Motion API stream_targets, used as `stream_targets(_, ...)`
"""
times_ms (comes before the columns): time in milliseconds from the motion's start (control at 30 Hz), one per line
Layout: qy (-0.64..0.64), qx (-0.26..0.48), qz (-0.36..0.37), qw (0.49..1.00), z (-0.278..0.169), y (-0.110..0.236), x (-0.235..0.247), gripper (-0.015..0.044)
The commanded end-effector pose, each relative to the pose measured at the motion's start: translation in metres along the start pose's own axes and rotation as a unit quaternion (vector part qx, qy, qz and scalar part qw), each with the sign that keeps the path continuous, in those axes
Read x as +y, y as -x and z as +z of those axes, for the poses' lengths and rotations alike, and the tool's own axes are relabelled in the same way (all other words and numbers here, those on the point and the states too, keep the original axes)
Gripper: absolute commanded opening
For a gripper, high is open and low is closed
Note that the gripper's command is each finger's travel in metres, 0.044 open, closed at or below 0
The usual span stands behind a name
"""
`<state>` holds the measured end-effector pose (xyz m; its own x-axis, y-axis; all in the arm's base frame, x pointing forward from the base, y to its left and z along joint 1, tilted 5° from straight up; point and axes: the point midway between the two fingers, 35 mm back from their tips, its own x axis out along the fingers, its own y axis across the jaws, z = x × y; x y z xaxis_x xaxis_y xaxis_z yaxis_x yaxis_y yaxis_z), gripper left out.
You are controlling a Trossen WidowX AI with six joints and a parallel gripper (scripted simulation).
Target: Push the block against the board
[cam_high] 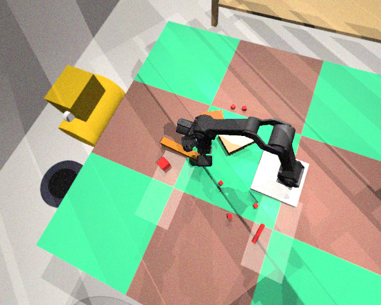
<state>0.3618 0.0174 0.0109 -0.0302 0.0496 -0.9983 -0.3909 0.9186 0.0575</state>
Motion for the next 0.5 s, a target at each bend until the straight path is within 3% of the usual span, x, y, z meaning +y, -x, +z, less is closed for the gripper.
stream_targets(0, -0.002, 0.0, -0.001, 1.0, 0.007, 0.0, 0.0, 0.0)
stream_targets(467, -0.002, 0.0, -0.001, 1.0, 0.02, 0.0, 0.001, 0.0)
